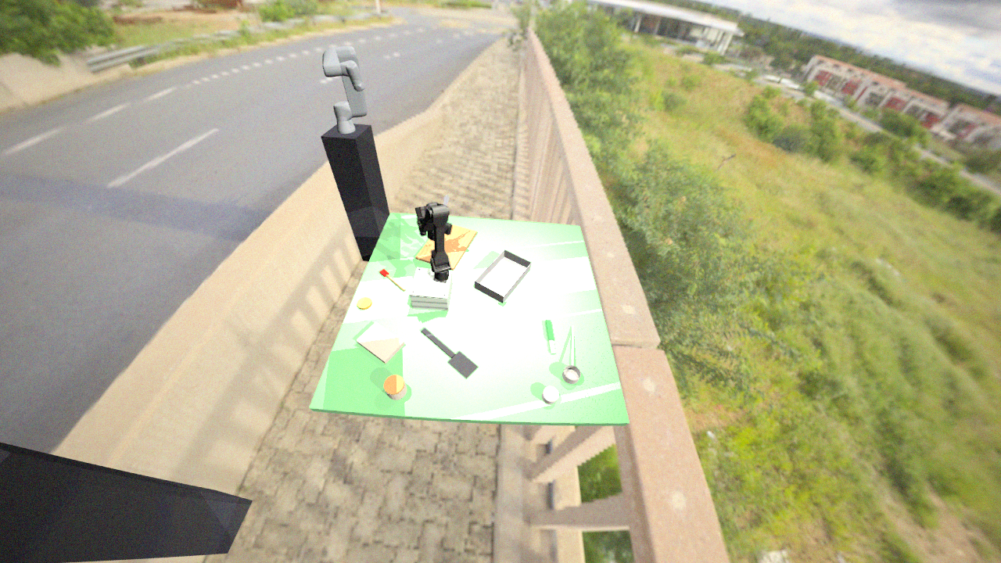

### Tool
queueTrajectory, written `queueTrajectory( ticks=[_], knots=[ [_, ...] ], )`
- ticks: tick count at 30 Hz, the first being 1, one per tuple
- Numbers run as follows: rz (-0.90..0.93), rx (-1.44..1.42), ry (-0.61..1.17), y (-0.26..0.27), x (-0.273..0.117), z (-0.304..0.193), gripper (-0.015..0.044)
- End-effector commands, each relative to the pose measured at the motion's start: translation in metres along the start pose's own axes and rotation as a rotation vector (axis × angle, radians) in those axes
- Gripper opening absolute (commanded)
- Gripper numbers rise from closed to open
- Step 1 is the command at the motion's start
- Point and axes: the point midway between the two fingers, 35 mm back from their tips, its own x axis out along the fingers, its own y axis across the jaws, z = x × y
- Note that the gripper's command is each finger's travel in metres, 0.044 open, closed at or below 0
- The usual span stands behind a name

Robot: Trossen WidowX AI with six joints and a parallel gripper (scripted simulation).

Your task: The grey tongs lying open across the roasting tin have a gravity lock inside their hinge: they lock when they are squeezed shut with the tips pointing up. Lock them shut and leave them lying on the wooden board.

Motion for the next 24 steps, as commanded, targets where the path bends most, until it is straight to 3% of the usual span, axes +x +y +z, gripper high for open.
queueTrajectory(
  ticks=[1, 24],
  knots=[
    [-0.014, -0.006, -0.051, -0.009, 0.009, -0.005, -0.0150],
    [-0.048, -0.068, -0.491, -0.020, 0.041, -0.005, -0.0150]
  ],
)
